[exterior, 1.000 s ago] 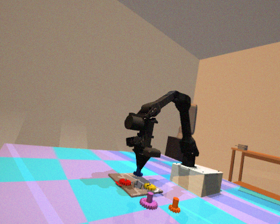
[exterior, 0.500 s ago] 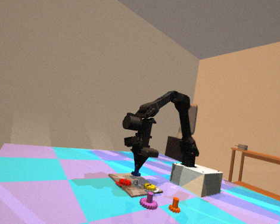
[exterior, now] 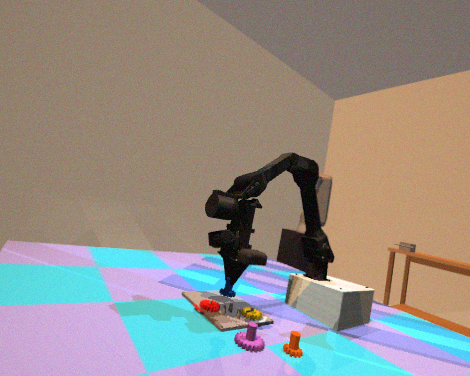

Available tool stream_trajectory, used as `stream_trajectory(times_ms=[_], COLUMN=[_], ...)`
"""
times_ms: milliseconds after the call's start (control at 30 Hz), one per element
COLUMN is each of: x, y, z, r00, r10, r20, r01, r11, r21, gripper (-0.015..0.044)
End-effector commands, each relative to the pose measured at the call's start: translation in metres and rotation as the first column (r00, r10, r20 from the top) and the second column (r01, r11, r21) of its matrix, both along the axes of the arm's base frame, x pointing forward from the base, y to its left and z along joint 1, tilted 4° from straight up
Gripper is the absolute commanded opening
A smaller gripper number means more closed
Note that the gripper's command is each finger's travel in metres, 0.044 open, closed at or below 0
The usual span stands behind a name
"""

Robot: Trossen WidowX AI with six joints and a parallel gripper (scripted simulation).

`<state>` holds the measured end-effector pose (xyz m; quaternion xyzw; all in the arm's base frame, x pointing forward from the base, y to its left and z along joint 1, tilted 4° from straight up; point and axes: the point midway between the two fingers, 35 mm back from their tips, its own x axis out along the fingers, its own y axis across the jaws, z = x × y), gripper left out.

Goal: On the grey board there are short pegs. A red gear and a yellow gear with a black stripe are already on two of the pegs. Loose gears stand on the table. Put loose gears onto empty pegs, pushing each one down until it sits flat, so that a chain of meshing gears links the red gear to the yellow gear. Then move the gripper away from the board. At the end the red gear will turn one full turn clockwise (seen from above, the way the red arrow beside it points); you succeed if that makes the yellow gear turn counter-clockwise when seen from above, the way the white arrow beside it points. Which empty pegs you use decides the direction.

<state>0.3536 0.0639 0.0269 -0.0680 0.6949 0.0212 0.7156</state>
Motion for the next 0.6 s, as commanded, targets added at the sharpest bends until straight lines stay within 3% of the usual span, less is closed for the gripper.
stream_trajectory(times_ms=[0,267,567], x=[0.000,0.000,0.001], y=[-0.001,-0.002,-0.003], z=[-0.005,-0.018,-0.029], r00=[0.997,0.986,0.999], r10=[0.074,0.164,0.050], r20=[-0.006,-0.012,-0.004], r01=[-0.074,-0.164,-0.050], r11=[0.997,0.986,0.999], r21=[-0.005,-0.008,-0.005], gripper=[0.0000,0.0000,0.0000])
